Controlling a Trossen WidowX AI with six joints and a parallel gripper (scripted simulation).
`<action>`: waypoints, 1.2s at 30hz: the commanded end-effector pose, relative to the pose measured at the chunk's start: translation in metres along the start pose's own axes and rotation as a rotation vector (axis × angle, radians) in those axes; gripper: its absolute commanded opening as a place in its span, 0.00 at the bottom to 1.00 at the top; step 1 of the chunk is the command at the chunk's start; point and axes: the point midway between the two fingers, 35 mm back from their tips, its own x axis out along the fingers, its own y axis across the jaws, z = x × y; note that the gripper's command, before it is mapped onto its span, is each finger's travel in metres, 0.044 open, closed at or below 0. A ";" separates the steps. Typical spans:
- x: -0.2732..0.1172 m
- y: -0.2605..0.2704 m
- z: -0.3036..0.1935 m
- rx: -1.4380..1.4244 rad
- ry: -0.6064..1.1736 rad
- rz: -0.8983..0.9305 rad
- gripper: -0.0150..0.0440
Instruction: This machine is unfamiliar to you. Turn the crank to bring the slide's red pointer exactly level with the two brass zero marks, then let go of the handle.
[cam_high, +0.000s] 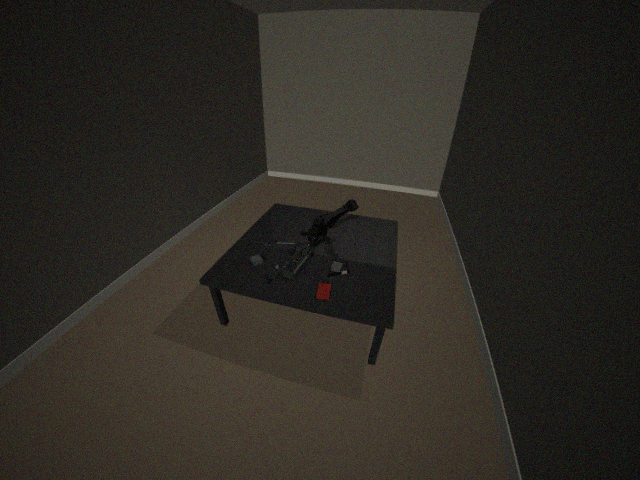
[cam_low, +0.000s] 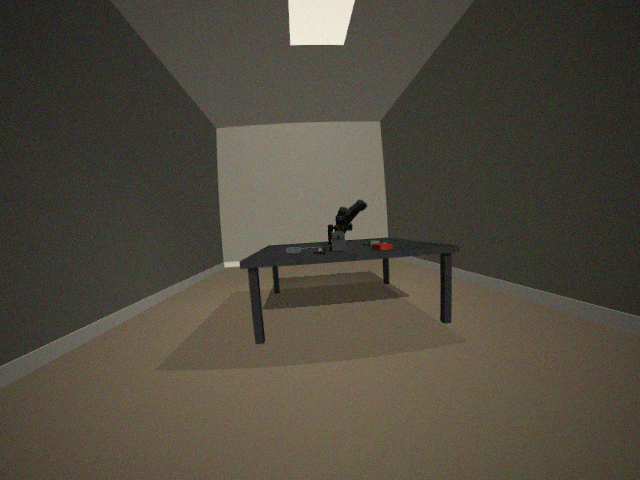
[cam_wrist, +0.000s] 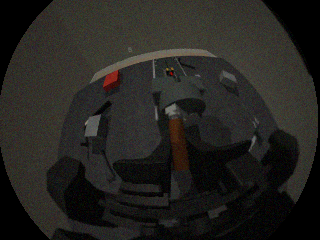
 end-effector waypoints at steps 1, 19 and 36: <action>-0.004 -0.008 0.004 0.010 -0.014 -0.012 0.25; -0.005 -0.015 0.004 0.010 -0.014 -0.012 0.25; -0.005 -0.023 0.004 0.010 -0.015 -0.012 0.25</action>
